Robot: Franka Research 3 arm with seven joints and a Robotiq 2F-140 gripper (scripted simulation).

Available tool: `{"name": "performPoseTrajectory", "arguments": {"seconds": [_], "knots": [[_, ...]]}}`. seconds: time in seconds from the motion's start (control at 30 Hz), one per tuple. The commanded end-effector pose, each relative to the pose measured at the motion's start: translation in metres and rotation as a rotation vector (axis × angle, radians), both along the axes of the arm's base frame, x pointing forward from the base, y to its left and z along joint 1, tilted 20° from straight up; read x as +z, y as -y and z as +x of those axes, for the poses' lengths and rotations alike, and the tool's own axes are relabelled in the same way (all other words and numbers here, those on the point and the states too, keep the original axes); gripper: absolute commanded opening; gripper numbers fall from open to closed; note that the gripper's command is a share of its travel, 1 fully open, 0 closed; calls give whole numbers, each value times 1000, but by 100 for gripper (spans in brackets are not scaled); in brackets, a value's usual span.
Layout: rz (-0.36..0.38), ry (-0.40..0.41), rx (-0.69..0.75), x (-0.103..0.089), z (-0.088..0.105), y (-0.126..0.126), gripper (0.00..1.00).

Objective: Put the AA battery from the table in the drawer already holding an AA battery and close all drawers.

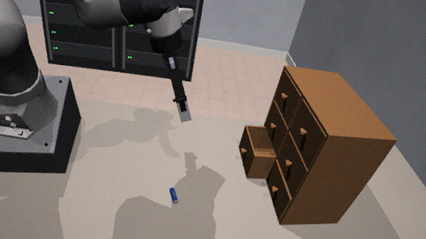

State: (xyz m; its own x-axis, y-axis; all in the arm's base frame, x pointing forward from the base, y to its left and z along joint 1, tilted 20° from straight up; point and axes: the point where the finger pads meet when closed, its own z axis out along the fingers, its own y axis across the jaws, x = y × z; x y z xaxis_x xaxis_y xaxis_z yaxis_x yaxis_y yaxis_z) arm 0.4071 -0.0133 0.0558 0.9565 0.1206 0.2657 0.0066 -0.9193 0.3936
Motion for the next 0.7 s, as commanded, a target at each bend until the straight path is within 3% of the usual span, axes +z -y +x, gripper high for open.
{"name": "performPoseTrajectory", "arguments": {"seconds": [0.0, 0.17, 0.67], "knots": [[38, 197, -56, -6, 13, -5, 100], [31, 312, -8, -16, 23, 0, 100], [-60, 436, 211, -46, 57, 16, 100]]}}
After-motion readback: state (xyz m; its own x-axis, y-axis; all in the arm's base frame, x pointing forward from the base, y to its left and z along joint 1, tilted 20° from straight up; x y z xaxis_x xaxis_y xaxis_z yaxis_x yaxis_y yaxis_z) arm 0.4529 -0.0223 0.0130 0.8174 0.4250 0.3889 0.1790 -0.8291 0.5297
